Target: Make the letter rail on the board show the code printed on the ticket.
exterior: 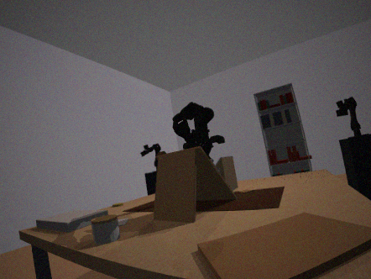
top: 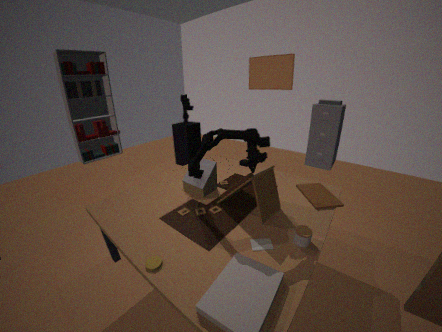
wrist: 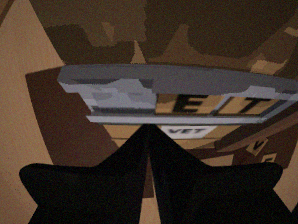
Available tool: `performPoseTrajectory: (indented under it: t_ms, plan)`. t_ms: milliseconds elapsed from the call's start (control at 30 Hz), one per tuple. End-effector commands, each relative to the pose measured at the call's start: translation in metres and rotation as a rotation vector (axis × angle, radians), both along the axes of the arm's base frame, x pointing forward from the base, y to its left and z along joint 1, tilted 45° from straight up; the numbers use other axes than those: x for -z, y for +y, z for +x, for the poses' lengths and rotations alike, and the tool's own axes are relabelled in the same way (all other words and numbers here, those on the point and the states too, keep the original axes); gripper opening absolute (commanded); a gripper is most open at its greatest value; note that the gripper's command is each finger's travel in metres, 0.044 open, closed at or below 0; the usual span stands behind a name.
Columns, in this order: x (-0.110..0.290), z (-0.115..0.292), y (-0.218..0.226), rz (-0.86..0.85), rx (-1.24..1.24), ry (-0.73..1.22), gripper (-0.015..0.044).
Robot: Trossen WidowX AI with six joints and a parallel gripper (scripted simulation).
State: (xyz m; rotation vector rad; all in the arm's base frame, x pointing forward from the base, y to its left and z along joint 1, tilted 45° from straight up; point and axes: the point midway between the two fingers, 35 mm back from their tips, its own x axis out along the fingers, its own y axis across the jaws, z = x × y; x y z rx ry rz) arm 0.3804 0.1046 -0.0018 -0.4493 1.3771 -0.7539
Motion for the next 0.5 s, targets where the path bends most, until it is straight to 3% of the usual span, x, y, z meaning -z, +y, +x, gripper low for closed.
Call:
performPoseTrajectory:
  t_ms: [0,467]
  plan:
    - [0.0014,0.0022,-0.0011,0.002,-0.001,0.000,0.0000]
    - [0.0044,0.0068,-0.0055,0.002,-0.001,0.000,0.0000]
